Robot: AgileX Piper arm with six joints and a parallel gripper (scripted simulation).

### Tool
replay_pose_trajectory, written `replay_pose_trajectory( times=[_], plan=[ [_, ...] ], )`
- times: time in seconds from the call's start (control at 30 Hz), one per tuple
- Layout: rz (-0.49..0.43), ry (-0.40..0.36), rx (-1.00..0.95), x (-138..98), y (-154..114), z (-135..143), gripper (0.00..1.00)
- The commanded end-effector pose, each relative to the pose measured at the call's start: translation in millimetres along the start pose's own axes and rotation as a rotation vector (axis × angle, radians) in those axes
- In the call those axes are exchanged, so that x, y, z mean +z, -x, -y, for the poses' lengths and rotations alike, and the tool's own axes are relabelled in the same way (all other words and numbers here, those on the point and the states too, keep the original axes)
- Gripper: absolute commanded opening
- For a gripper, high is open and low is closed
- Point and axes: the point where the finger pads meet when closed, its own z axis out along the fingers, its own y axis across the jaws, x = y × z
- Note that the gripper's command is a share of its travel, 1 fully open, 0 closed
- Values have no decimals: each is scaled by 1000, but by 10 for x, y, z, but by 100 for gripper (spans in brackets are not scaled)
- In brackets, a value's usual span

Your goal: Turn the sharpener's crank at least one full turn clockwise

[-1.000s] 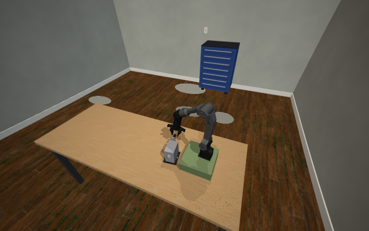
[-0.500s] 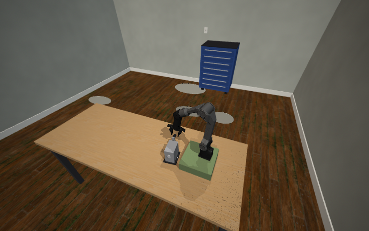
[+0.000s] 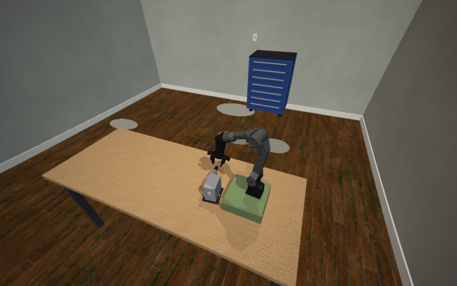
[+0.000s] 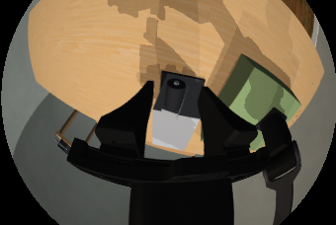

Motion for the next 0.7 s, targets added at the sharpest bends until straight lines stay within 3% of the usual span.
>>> replay_pose_trajectory(
  times=[0.0, 0.67],
  plan=[
    [3, 5, 1, -70, 6, -8, 69],
    [3, 5, 1, -551, 5, -5, 69]
  ],
)
